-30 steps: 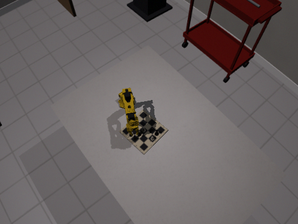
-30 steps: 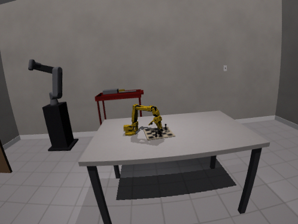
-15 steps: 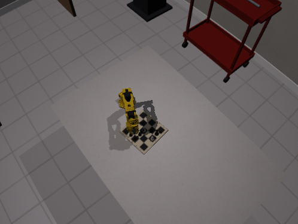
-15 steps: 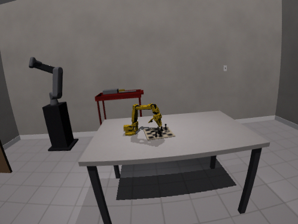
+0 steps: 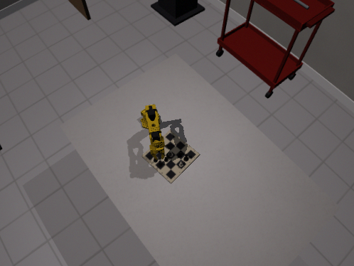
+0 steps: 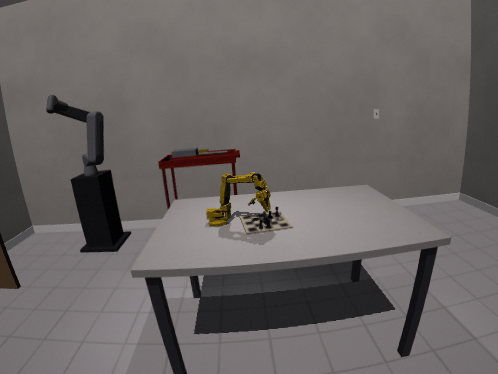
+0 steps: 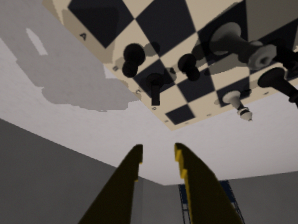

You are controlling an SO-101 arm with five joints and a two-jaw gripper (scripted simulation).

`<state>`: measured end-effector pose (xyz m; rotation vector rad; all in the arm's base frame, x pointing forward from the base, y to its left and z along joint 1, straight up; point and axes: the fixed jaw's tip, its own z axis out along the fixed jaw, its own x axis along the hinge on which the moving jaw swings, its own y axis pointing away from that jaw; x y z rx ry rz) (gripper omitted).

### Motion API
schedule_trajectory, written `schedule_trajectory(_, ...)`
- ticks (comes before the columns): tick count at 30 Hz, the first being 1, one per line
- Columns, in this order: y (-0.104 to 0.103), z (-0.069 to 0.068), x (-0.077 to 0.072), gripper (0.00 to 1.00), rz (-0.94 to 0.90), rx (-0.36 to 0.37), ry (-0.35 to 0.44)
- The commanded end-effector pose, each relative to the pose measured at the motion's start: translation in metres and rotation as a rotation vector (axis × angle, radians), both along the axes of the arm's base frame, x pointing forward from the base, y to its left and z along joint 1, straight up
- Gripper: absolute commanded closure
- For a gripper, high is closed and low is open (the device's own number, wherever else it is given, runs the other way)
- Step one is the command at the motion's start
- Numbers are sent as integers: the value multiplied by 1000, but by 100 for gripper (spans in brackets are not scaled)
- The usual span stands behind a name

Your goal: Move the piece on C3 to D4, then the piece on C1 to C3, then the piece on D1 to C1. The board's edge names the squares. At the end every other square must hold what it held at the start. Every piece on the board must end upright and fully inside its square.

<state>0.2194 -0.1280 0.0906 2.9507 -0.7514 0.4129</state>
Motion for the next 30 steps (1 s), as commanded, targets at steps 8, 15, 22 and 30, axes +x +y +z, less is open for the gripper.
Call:
schedule_trajectory(8, 5, 4, 2, 86, -39, 11, -19)
schedule_trajectory(15, 16, 5, 5, 85, -93, 37, -31)
schedule_trajectory(22, 27, 5, 7, 84, -150, 65, -43)
schedule_trajectory(30, 52, 6, 11, 82, -271, 124, -63)
